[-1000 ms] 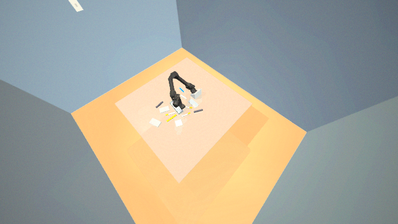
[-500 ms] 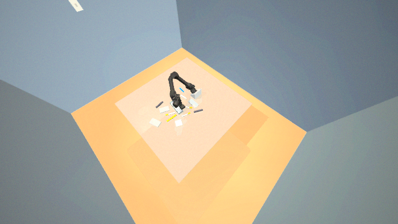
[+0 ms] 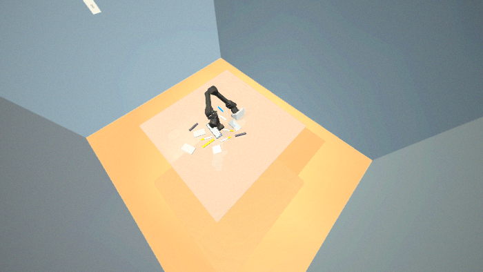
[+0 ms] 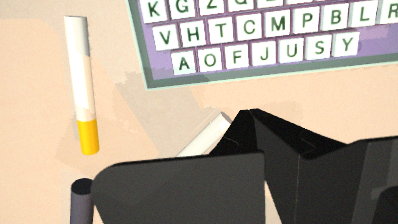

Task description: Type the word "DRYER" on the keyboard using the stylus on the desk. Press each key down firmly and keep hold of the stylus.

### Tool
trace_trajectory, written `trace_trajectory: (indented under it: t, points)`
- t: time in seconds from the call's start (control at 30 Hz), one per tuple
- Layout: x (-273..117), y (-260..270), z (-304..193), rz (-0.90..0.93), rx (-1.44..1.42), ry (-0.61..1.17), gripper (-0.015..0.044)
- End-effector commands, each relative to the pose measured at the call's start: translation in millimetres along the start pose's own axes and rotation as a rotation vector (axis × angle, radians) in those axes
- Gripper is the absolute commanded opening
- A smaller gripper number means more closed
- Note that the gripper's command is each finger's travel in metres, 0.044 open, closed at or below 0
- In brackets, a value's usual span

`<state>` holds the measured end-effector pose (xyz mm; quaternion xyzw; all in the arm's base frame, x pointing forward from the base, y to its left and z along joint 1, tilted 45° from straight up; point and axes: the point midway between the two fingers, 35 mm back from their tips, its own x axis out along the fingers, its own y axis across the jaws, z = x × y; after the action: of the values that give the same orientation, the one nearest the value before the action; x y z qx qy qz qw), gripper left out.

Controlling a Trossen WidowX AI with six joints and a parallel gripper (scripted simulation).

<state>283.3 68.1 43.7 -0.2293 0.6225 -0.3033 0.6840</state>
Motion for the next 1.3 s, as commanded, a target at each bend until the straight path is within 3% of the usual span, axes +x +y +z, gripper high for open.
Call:
trace_trajectory:
  t: [0.0, 0.1, 0.23, 0.57, 0.67, 0.77, 1.0, 1.27]
  points:
    - [0, 0, 0, 0.000, 0.000, 0.000, 0.0026]
    - [0, 0, 0, 0.000, 0.000, 0.000, 0.0105]
    - [0, 0, 0, 0.000, 0.000, 0.000, 0.0000]
    - [0, 0, 0, 0.000, 0.000, 0.000, 0.0000]
    - [1, -2, 0, 0.003, -0.009, 0.005, 0.0079]
    - [8, -32, 1, 0.051, -0.135, 0.066, 0.0150]
    - [29, -117, -17, 0.254, -0.492, 0.146, 0.0150]
    - [38, -168, -48, 0.402, -0.736, 0.097, 0.0150]
